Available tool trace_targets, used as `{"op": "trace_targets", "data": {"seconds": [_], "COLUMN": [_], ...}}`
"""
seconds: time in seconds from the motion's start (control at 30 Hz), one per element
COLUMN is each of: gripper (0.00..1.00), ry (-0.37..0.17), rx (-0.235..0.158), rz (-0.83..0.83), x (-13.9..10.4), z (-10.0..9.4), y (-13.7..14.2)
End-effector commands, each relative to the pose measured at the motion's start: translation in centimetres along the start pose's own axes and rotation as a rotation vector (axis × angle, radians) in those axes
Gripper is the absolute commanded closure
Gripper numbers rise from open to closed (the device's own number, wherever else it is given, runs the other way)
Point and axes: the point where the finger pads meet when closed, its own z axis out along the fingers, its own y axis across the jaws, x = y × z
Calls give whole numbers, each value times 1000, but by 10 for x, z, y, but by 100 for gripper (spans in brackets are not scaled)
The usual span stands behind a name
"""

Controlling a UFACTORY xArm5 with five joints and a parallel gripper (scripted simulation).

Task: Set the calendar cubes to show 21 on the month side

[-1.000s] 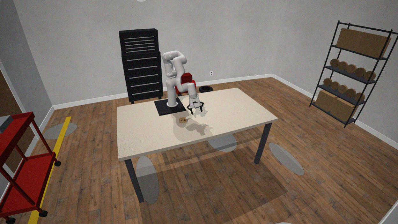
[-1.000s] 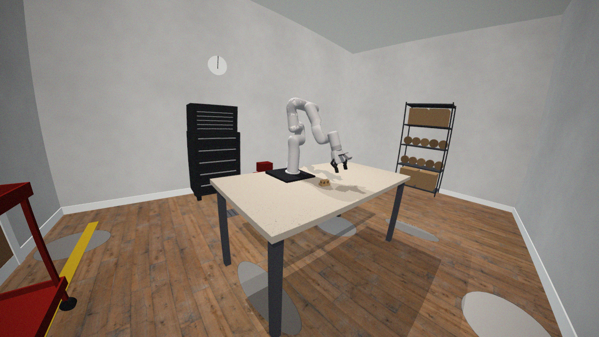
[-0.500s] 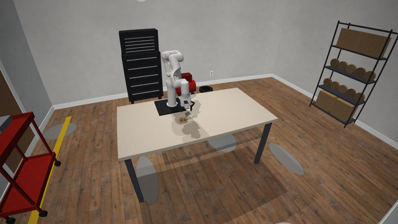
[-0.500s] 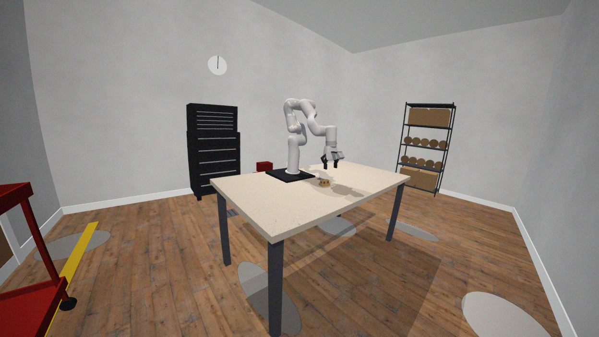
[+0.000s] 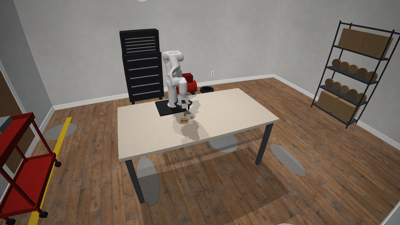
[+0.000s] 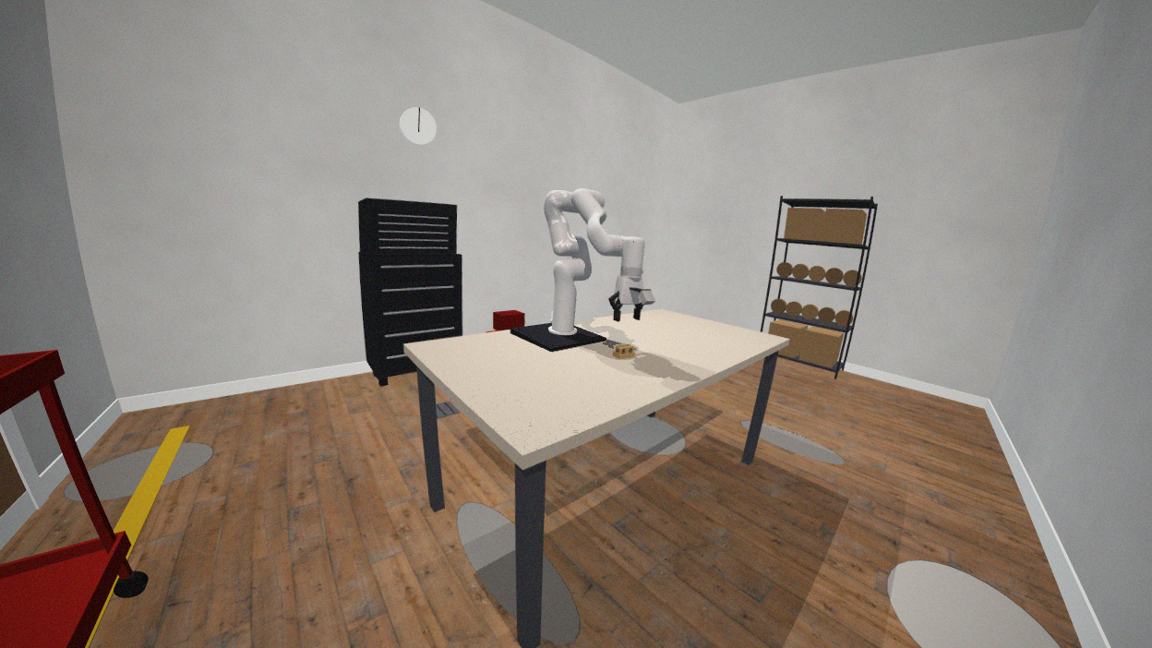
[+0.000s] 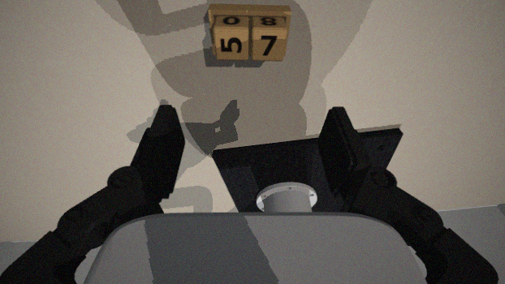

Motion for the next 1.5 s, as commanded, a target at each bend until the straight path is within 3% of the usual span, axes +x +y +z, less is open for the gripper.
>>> {"op": "trace_targets", "data": {"seconds": [0.0,0.47,0.7,0.8,1.27,1.37,1.47], "gripper": [0,0,0,0,0,0,0], "ry": [4,4,4,4,3,3,3], "rx": [1,1,0,0,-2,-2,-2], "rz": [0,-85,-357,-378,-922,-941,-1100], "x": [1,-4,-19,-20,-50,-50,-59], "z": [-1,-2,-4,-4,-3,-2,-1], "y": [0,2,9,9,22,22,26]}}
